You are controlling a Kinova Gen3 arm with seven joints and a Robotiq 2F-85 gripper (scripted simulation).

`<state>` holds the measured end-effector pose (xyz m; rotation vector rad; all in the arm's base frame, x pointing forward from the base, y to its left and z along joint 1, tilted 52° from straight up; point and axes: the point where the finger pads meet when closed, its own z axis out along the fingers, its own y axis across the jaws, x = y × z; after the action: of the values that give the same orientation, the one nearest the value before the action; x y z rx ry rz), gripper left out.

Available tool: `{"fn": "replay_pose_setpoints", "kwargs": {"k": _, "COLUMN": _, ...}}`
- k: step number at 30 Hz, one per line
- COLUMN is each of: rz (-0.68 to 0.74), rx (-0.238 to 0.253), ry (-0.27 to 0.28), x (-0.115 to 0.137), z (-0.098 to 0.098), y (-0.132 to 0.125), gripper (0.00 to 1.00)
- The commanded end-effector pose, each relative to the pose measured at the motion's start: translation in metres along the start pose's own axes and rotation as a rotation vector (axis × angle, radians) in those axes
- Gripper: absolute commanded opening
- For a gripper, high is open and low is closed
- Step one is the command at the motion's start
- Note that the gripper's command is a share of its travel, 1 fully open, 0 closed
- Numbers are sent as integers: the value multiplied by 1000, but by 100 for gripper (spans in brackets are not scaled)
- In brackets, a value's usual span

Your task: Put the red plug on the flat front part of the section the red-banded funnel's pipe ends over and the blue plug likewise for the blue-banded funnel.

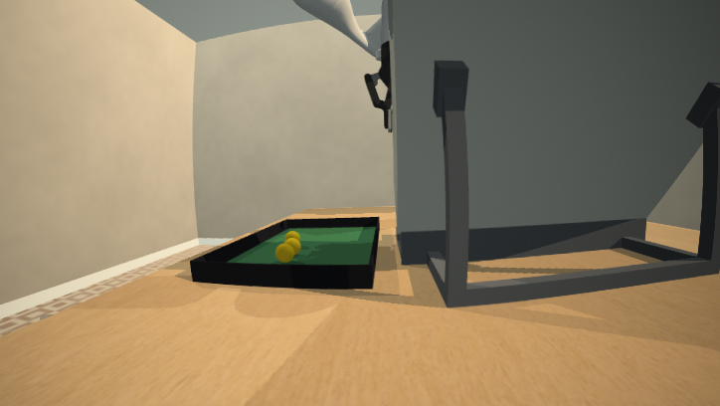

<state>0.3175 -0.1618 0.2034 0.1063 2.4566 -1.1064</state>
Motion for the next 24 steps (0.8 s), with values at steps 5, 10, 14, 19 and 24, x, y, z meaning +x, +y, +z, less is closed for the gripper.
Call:
{"fn": "replay_pose_setpoints", "kwargs": {"k": 5, "rz": 3, "rx": -10, "ry": 0, "x": -2, "z": 3, "y": -4, "gripper": 50}}
{"fn": "replay_pose_setpoints", "kwargs": {"k": 10, "rz": -1, "rx": -13, "ry": -2, "x": -20, "z": 21, "y": -69, "gripper": 50}}
{"fn": "replay_pose_setpoints", "kwargs": {"k": 14, "rz": -1, "rx": -13, "ry": -2, "x": -24, "z": 25, "y": -87, "gripper": 50}}
{"fn": "replay_pose_setpoints", "kwargs": {"k": 19, "rz": -1, "rx": -13, "ry": -2, "x": -37, "z": 38, "y": -136, "gripper": 50}}
{"fn": "replay_pose_setpoints", "kwargs": {"k": 24, "rz": -1, "rx": -13, "ry": -2, "x": -40, "z": 40, "y": -142, "gripper": 50}}
